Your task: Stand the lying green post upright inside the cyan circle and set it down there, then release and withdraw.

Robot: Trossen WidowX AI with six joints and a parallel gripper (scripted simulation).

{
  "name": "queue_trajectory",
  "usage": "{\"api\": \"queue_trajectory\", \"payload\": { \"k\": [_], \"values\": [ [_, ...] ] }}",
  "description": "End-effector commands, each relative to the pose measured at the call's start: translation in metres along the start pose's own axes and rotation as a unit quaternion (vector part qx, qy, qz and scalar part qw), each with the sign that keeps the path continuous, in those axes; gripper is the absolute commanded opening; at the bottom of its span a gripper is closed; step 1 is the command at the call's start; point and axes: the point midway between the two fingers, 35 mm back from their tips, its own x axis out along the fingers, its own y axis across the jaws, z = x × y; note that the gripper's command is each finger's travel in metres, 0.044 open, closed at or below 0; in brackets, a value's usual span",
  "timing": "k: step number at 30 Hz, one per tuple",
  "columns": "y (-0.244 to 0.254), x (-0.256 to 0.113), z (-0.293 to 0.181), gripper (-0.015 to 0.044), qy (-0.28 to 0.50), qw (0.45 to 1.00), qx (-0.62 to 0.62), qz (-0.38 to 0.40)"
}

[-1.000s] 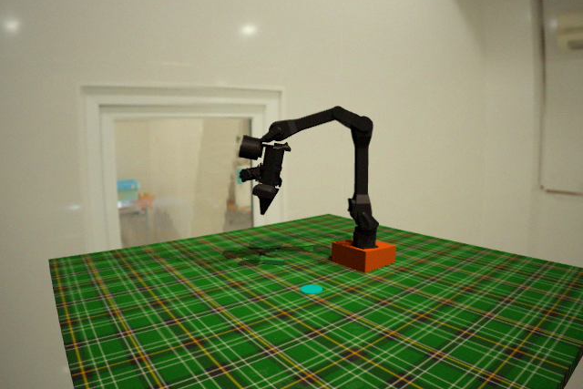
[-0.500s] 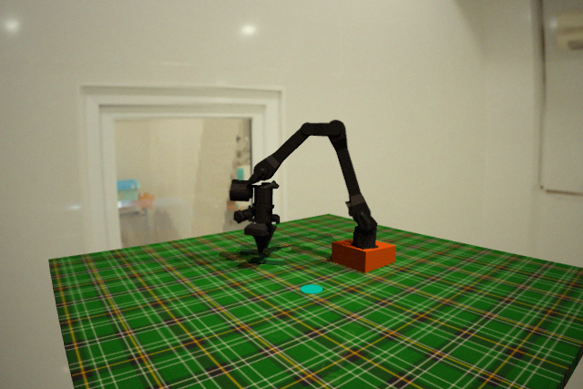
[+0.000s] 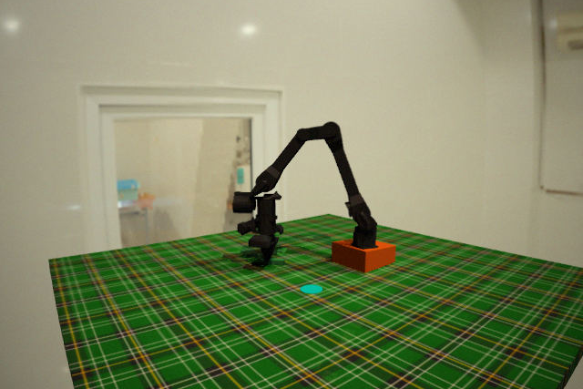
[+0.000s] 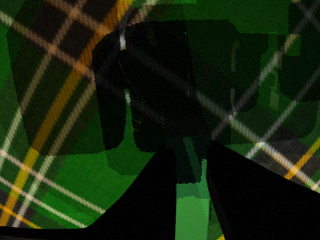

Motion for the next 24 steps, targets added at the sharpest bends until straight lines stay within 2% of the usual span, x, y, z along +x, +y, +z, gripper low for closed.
{"api": "queue_trajectory", "payload": {
  "k": [1, 24],
  "values": [
    [0.0, 0.001, 0.0, 0.0023, 0.001, 1.0, -0.003, 0.001],
    [0.001, -0.062, 0.006, 0.0023, 0.0, 1.0, -0.003, 0.001]
  ]
}}
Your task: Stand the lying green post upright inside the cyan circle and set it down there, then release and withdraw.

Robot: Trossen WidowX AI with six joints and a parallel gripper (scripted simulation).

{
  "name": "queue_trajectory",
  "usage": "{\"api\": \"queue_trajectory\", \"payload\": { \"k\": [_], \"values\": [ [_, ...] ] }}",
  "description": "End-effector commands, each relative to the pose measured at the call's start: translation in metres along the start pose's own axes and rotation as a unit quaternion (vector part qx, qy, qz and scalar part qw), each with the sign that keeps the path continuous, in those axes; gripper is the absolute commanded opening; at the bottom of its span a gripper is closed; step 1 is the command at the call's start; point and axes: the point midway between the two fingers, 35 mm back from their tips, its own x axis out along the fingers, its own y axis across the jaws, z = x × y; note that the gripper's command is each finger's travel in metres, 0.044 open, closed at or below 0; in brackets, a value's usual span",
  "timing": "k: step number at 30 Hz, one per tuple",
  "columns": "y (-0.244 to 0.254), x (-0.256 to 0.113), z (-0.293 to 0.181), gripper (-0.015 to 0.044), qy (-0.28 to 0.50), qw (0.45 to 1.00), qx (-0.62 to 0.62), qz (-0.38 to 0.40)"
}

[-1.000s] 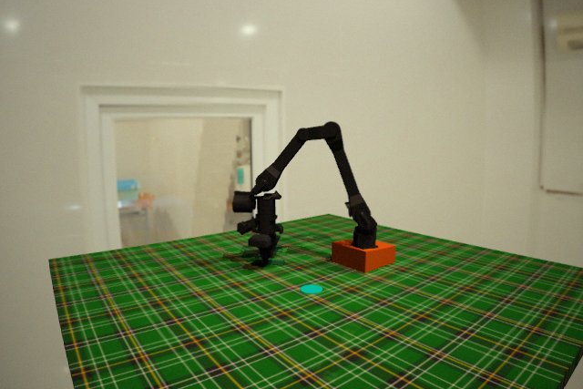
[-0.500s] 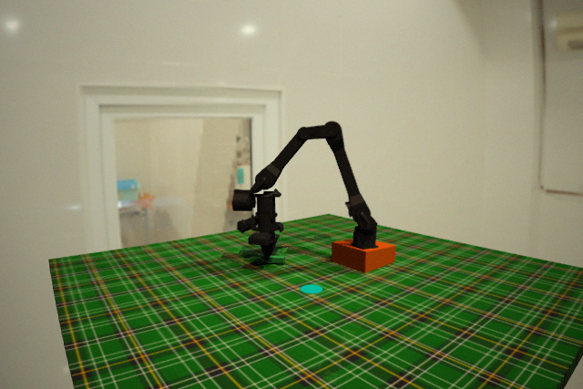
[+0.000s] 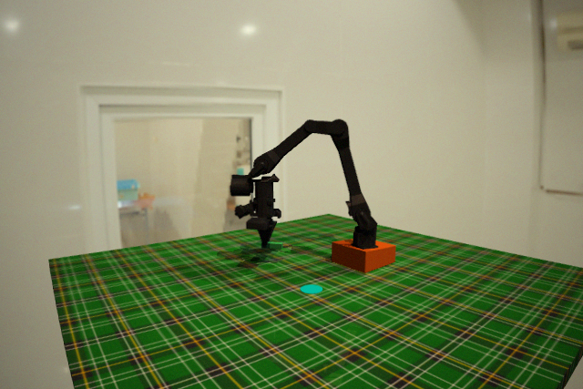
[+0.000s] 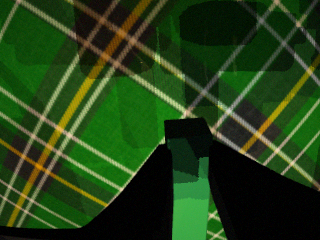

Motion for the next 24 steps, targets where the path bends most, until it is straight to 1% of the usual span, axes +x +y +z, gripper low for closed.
{"api": "queue_trajectory", "payload": {
  "k": [1, 17, 21, 24],
  "values": [
    [0.001, -0.011, 0.0, 0.0023, 0.0, 1.0, 0.002, 0.001],
    [0.0, -0.061, -0.005, 0.0023, 0.0, 1.0, 0.002, 0.001],
    [0.001, -0.064, -0.007, 0.0023, 0.0, 1.0, -0.004, 0.001],
    [0.01, -0.065, -0.01, 0.0023, 0.0, 0.999, -0.033, 0.0]
  ]
}}
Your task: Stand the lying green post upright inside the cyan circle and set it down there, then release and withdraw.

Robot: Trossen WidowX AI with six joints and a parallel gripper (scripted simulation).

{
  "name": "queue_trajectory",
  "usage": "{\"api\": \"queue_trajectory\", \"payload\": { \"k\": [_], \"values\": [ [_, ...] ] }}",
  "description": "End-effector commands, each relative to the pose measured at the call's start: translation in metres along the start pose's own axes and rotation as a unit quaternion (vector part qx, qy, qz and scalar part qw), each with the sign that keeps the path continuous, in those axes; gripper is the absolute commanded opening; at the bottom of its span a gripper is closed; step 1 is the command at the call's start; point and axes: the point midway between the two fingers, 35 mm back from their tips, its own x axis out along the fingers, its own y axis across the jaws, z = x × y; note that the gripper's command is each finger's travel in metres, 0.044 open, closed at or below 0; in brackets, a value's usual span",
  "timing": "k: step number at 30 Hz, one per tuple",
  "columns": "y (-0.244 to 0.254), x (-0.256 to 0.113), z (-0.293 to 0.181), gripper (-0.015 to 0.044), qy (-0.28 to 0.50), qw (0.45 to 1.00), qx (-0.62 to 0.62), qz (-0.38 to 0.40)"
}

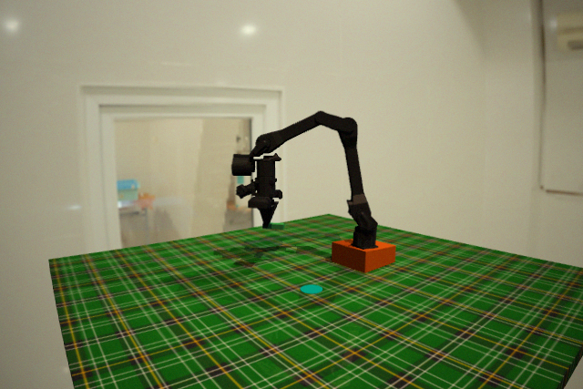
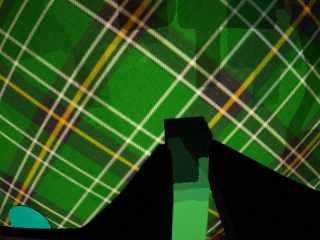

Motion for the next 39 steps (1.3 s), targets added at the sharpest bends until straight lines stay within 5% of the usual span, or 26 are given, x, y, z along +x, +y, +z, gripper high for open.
{"api": "queue_trajectory", "payload": {
  "k": [1, 39],
  "values": [
    [0.01, -0.001, -0.005, 0.0023, 0.002, 0.999, -0.033, -0.001],
    [0.11, -0.013, -0.074, 0.0023, -0.001, 0.91, -0.414, -0.007]
  ]
}}
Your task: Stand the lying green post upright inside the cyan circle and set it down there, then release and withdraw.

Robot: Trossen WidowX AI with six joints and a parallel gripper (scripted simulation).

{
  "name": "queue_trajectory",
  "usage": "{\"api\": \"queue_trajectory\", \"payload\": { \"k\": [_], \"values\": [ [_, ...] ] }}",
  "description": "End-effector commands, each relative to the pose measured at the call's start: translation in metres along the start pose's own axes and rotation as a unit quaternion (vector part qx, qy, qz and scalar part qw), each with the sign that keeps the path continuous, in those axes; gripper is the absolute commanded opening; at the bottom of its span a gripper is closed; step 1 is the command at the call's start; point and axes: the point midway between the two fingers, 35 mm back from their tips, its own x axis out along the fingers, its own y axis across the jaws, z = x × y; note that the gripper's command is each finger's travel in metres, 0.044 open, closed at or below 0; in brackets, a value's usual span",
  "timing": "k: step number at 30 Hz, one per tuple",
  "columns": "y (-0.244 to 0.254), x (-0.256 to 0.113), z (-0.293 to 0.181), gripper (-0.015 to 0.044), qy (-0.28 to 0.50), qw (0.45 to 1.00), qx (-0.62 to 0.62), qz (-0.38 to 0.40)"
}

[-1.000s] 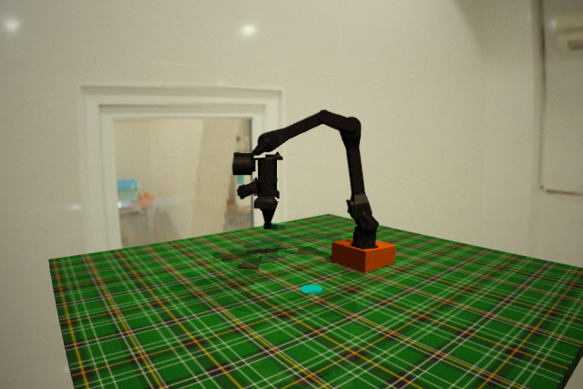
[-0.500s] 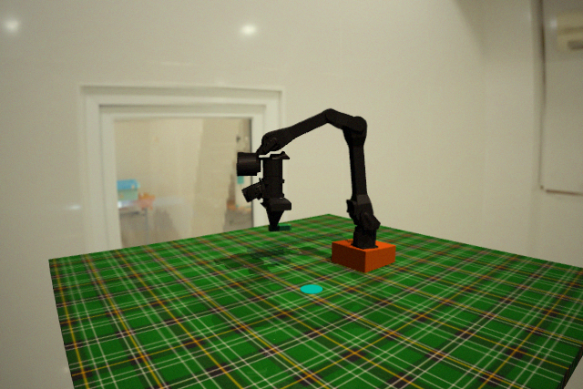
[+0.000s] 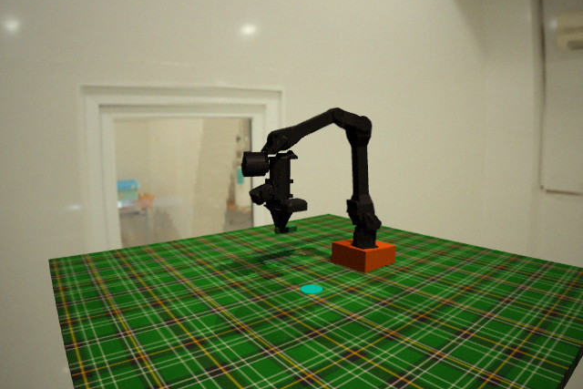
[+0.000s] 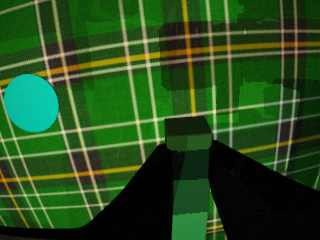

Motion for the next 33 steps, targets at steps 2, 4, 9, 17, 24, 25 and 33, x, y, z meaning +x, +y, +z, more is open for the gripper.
{"api": "queue_trajectory", "payload": {
  "k": [2, 4, 9, 17, 24, 25, 33],
  "values": [
    [0.015, 0.0, -0.001, 0.0023, 0.002, 0.999, -0.049, 0.005],
    [0.022, -0.001, -0.001, 0.0023, 0.002, 0.998, -0.07, 0.006],
    [0.038, -0.002, -0.001, 0.0023, 0.0, 0.992, -0.122, 0.008],
    [0.063, -0.005, -0.002, 0.0023, -0.003, 0.979, -0.205, 0.012],
    [0.085, -0.007, -0.006, 0.0023, -0.005, 0.961, -0.276, 0.016],
    [0.088, -0.007, -0.007, 0.0023, -0.005, 0.958, -0.286, 0.016],
    [0.112, -0.01, -0.013, 0.0023, -0.007, 0.931, -0.366, 0.02]
  ]
}}
